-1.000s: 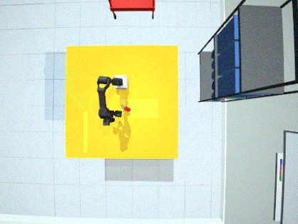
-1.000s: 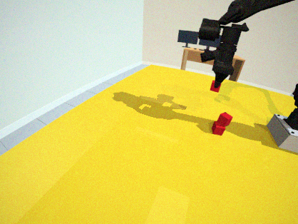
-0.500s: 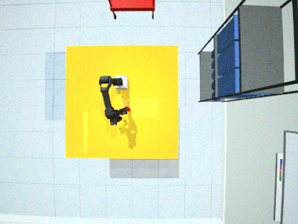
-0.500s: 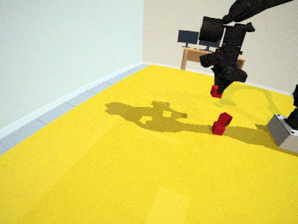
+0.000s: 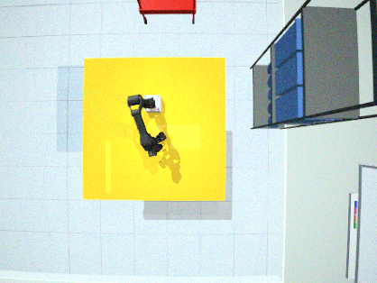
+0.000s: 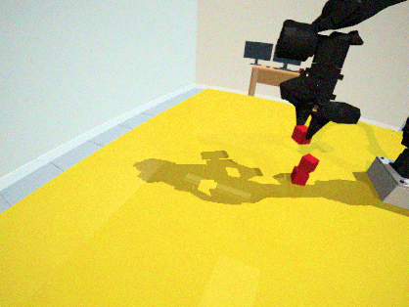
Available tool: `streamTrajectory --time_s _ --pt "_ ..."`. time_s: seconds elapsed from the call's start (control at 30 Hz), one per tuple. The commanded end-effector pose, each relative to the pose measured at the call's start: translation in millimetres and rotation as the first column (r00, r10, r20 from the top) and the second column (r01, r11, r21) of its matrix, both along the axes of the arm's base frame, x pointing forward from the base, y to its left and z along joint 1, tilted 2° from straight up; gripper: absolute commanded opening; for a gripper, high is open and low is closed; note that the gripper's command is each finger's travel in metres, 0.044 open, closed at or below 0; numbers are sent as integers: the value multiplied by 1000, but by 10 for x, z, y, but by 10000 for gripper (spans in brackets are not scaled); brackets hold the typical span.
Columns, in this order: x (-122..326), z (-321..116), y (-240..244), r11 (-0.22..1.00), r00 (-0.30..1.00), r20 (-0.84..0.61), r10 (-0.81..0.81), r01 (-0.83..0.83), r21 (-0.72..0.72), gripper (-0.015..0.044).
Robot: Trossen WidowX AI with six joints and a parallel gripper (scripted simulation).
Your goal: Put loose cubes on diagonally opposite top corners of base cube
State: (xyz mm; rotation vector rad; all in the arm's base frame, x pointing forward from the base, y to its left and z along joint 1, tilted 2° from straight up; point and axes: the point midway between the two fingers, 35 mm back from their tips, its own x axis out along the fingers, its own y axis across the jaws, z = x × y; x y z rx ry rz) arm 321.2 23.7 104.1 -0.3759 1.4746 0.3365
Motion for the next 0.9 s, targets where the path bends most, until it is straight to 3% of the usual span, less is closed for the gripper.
streamTrajectory --time_s 0.0,0.37,0.87 --pt "-27 -16 108 996 996 -2 86 -86 -10 105" --pt "-109 -42 422 952 952 -7 306 -306 -22 105" --pt "-110 -344 416 950 950 -8 311 -311 -22 105"
